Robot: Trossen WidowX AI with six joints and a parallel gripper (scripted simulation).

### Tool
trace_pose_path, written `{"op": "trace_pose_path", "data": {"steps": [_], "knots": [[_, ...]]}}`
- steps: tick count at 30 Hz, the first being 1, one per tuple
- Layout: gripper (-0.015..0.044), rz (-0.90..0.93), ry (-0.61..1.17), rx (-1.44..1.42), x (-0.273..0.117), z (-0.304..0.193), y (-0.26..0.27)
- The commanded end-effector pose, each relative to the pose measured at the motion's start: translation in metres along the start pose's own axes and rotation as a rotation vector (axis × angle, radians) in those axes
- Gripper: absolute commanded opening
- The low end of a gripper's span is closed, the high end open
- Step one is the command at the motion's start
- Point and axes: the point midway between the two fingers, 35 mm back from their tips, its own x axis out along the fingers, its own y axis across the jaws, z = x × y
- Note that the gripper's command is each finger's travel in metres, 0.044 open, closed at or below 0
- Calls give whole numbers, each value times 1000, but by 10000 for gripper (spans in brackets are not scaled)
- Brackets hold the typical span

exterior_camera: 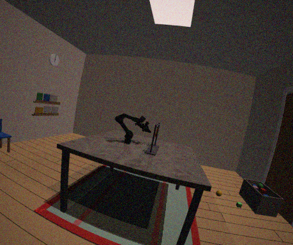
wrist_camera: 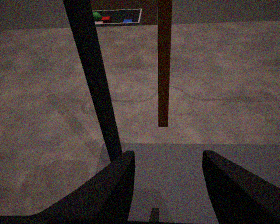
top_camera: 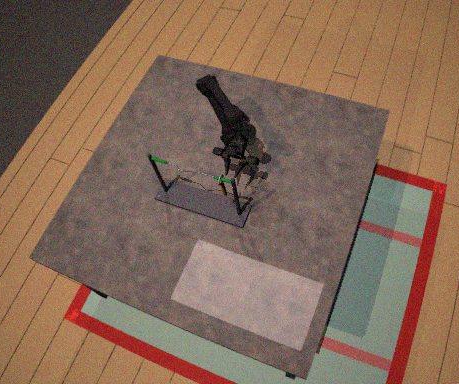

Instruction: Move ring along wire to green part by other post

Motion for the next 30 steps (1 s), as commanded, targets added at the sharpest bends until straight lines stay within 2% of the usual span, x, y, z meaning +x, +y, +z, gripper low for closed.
{"op": "trace_pose_path", "data": {"steps": [1,6,9,30], "knots": [[239,-1,4,3,-9,-1,1],[370,3,-11,-3,-43,2,-1],[440,5,-17,-4,-47,3,-2],[440,5,-17,-4,-47,3,-2]]}}
